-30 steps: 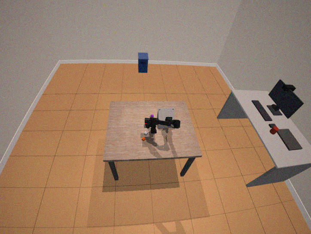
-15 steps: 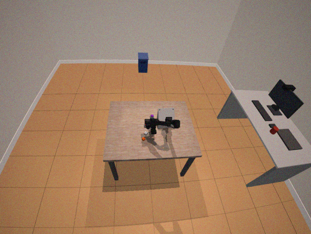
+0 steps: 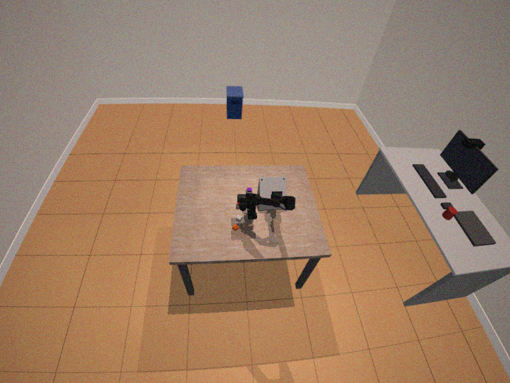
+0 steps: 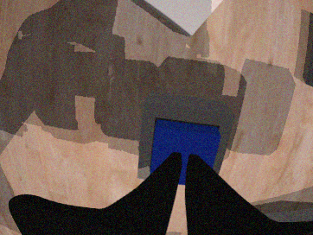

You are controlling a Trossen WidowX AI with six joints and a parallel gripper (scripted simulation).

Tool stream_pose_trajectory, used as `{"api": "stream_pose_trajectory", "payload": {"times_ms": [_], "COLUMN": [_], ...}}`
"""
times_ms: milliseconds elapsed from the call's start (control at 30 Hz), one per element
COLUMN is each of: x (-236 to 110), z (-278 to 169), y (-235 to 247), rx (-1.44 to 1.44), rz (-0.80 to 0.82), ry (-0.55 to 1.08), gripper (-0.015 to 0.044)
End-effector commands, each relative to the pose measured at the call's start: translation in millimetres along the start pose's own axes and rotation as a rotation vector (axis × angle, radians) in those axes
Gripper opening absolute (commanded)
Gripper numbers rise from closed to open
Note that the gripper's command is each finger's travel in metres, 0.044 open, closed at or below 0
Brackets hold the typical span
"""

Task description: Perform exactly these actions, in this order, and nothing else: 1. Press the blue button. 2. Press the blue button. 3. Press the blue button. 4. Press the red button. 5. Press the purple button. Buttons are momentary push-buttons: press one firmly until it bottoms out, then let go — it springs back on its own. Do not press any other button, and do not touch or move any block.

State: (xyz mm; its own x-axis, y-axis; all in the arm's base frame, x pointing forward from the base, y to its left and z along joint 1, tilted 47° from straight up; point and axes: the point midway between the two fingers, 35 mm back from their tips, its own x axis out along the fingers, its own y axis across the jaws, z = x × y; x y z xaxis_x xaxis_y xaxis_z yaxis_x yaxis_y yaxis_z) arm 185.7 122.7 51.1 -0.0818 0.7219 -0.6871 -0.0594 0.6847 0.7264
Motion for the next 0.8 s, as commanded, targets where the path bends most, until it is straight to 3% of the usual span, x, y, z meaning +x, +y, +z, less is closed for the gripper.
{"api": "stream_pose_trajectory", "payload": {"times_ms": [0,233,767], "x": [-21,-28,-3], "z": [1,0,1], "y": [-1,0,0], "rx": [0.002,0.004,0.004], "rz": [0.000,0.002,0.001], "ry": [-0.004,-0.002,-0.002], "gripper": [0.0020,0.0020,0.0020]}}
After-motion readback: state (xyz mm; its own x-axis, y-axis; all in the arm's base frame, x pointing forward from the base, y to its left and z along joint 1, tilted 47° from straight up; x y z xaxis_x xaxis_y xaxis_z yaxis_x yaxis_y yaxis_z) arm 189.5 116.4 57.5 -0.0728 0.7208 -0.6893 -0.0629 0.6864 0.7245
